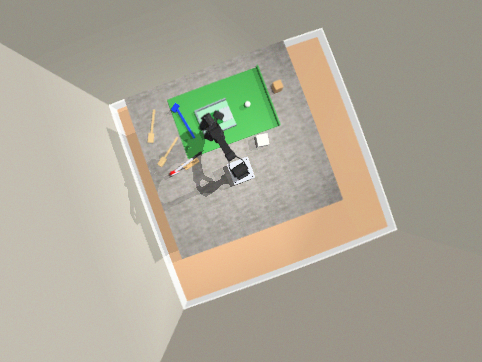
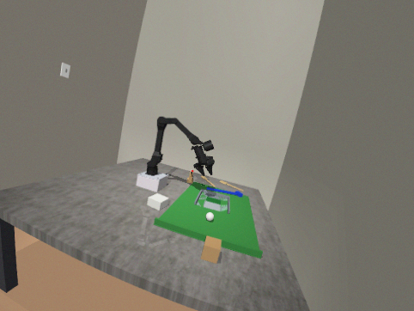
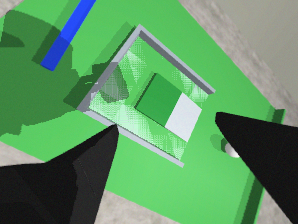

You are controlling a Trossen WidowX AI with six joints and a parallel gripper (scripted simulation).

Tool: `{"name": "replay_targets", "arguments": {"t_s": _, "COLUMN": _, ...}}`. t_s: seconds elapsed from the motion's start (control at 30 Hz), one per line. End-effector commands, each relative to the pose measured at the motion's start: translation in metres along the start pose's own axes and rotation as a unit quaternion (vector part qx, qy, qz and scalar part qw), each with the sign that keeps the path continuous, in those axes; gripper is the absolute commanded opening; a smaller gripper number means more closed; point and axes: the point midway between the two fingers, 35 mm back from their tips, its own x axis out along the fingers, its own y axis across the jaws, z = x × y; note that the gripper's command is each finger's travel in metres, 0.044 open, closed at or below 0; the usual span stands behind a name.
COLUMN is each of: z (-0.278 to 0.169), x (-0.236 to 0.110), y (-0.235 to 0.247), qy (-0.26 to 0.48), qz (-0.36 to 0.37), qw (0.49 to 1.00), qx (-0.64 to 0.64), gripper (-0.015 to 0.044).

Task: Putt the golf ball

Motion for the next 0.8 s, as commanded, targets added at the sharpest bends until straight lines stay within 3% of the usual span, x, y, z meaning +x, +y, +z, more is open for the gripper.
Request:
{"name": "replay_targets", "arguments": {"t_s": 0.0, "z": 0.016, "x": -0.004, "y": 0.074, "qy": -0.036, "qz": 0.147, "qw": 0.977, "qx": -0.153, "gripper": 0.044}}
{"name": "replay_targets", "arguments": {"t_s": 0.3, "z": 0.019, "x": -0.048, "y": 0.197, "qy": -0.142, "qz": 0.382, "qw": 0.837, "qx": -0.364, "gripper": 0.044}}
{"name": "replay_targets", "arguments": {"t_s": 0.77, "z": 0.025, "x": -0.038, "y": 0.208, "qy": -0.145, "qz": 0.386, "qw": 0.834, "qx": -0.367, "gripper": 0.044}}
